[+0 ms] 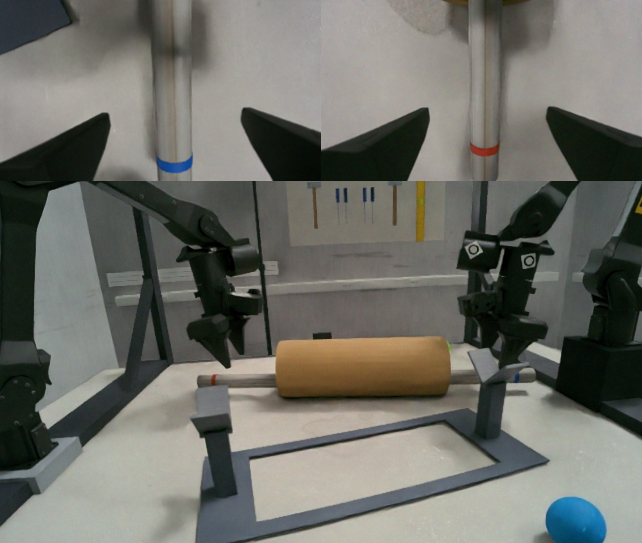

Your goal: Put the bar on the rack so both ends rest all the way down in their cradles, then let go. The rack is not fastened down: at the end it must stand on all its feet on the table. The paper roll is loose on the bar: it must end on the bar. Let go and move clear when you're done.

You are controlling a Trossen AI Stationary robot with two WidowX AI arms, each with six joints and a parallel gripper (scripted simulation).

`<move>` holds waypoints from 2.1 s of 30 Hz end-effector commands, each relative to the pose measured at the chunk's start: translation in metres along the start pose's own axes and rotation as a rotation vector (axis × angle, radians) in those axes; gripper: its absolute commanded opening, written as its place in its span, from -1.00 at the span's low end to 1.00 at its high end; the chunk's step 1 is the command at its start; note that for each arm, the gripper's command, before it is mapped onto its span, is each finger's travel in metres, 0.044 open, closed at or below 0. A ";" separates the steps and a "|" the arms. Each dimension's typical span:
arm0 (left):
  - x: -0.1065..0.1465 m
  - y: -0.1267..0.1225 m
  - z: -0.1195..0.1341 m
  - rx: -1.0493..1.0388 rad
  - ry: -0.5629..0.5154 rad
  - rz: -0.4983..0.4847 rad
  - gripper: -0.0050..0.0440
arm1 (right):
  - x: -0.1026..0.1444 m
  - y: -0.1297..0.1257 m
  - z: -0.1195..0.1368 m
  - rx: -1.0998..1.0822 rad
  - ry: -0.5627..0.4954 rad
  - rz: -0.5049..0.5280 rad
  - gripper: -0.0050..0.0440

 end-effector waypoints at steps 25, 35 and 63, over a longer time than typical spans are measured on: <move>-0.036 0.000 -0.001 -0.002 -0.002 0.004 -0.59 | 0.011 0.001 -0.004 -0.010 -0.025 -0.026 0.84; -0.034 0.000 -0.001 -0.002 -0.007 0.002 -0.59 | 0.010 0.002 -0.005 -0.010 -0.024 -0.025 0.84; -0.033 0.000 -0.001 -0.002 -0.009 0.001 -0.59 | -0.034 0.000 -0.002 -0.002 -0.002 -0.006 0.84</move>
Point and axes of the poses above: on each arm, the point midway between the two fingers, 35 mm back from their tips, its own x axis back along the fingers, its own y axis across the jaws, z = x × y, the point moved 6 cm from there along x, back along the fingers, and after that the axes turned 4 degrees about x, right-handed, at the moved point
